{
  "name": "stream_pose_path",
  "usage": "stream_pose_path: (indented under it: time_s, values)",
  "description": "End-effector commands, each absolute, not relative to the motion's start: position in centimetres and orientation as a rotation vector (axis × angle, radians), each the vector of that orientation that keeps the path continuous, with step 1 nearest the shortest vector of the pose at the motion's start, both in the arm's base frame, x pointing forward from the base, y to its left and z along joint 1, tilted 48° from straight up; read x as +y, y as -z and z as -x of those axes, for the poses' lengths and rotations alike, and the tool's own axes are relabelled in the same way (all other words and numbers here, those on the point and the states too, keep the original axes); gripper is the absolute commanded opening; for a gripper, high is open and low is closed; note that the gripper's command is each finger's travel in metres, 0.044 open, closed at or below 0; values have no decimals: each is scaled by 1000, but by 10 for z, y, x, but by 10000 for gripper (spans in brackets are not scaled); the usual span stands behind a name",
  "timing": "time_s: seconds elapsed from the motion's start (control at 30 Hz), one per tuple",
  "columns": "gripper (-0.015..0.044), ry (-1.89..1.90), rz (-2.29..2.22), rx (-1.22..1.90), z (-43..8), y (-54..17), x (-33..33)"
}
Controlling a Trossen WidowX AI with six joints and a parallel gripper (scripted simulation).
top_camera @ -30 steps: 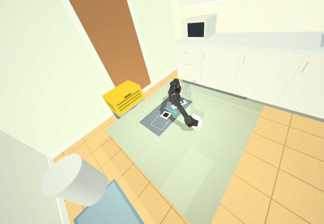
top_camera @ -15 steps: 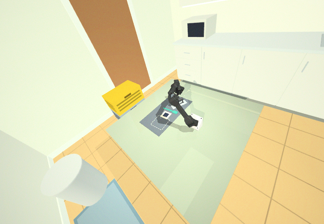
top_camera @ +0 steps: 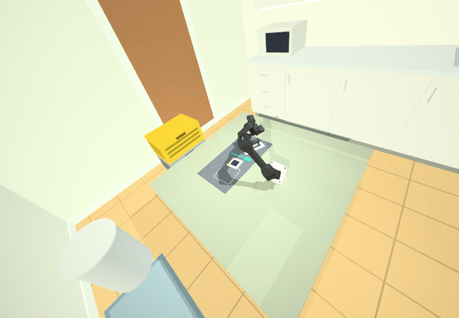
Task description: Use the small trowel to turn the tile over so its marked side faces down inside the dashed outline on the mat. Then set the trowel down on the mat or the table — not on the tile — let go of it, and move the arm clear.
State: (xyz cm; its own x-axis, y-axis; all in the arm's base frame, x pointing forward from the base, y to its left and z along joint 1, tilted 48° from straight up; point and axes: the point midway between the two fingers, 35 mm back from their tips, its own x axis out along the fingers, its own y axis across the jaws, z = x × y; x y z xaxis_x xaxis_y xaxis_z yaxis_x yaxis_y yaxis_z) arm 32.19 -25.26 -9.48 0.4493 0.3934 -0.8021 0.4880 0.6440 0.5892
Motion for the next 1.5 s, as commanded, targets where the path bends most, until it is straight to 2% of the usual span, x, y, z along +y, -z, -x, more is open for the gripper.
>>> stream_pose_path:
  time_s: [0.0, 0.93, 1.47]
  values:
    - [300, 154, -1023, 1117, -321, 92, -251]
    - [300, 662, -1820, 745, -308, 79, -231]
    - [300, 835, -2336, 518, -295, 71, -195]
